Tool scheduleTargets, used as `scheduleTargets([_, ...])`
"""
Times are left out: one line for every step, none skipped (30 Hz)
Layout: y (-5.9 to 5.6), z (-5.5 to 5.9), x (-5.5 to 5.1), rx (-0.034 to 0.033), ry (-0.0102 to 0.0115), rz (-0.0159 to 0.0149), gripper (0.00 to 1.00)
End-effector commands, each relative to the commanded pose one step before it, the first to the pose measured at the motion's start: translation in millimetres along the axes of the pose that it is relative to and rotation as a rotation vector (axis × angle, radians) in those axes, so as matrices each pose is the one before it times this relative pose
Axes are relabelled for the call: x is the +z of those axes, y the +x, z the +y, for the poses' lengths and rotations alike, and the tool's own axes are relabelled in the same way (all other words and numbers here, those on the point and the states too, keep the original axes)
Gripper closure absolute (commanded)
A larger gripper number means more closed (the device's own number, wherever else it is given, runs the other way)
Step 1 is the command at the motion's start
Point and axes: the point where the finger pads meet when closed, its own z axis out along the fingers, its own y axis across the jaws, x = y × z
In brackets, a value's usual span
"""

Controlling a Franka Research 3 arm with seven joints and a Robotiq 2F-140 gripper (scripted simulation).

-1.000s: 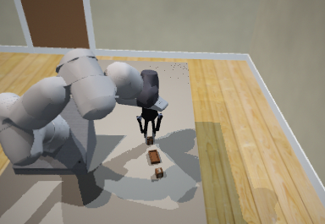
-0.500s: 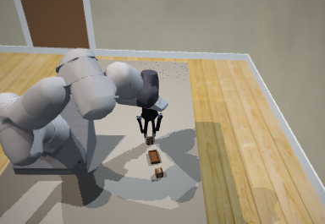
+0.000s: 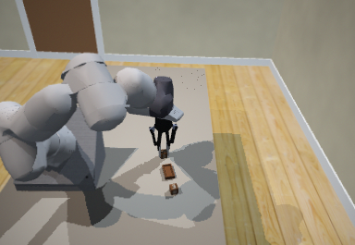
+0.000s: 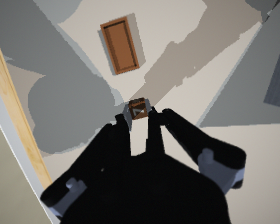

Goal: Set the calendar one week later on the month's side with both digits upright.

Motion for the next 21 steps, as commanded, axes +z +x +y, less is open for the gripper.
scheduleTargets([-0.26, -0.86, 0.45, 0.00541, 0.00229, -0.0002, 0.78])
scheduleTargets([0.0, 0.0, 0.0, 0.0, 0.0, 0.0, 0.78])
scheduleTargets([0.0, 0.0, 0.0, 0.0, 0.0, 0.0, 0.78])
scheduleTargets([0.0, 0.0, 0.0, 0.0, 0.0, 0.0, 0.78])
scheduleTargets([0.0, 0.0, 0.0, 0.0, 0.0, 0.0, 0.78])
scheduleTargets([0.0, 0.0, 0.0, 0.0, 0.0, 0.0, 0.76])
scheduleTargets([0.0, 0.0, 0.0, 0.0, 0.0, 0.0, 0.76])
scheduleTargets([0.0, 0.0, 0.0, 0.0, 0.0, 0.0, 0.76])
scheduleTargets([0.0, 0.0, 0.0, 0.0, 0.0, 0.0, 0.73])
scheduleTargets([0.0, 0.0, 0.0, 0.0, 0.0, 0.0, 0.73])
scheduleTargets([0.0, 0.0, 0.0, 0.0, 0.0, 0.0, 0.73])
scheduleTargets([0.0, 0.0, 0.0, 0.0, 0.0, 0.0, 0.71])
scheduleTargets([0.0, 0.0, 0.0, 0.0, 0.0, 0.0, 0.71])
scheduleTargets([0.0, 0.0, 0.0, 0.0, 0.0, 0.0, 0.71])
scheduleTargets([0.0, 0.0, 0.0, 0.0, 0.0, 0.0, 0.71])
scheduleTargets([0.0, 0.0, 0.0, 0.0, 0.0, 0.0, 0.71])
scheduleTargets([0.0, 0.0, 0.0, 0.0, 0.0, 0.0, 0.71])
scheduleTargets([0.0, 0.0, 0.0, 0.0, 0.0, 0.0, 0.71])
scheduleTargets([0.0, 0.0, 0.0, 0.0, 0.0, 0.0, 0.71])
scheduleTargets([0.0, 0.0, 0.0, 0.0, 0.0, 0.0, 0.71])
scheduleTargets([0.0, 0.0, 0.0, 0.0, 0.0, 0.0, 0.71])
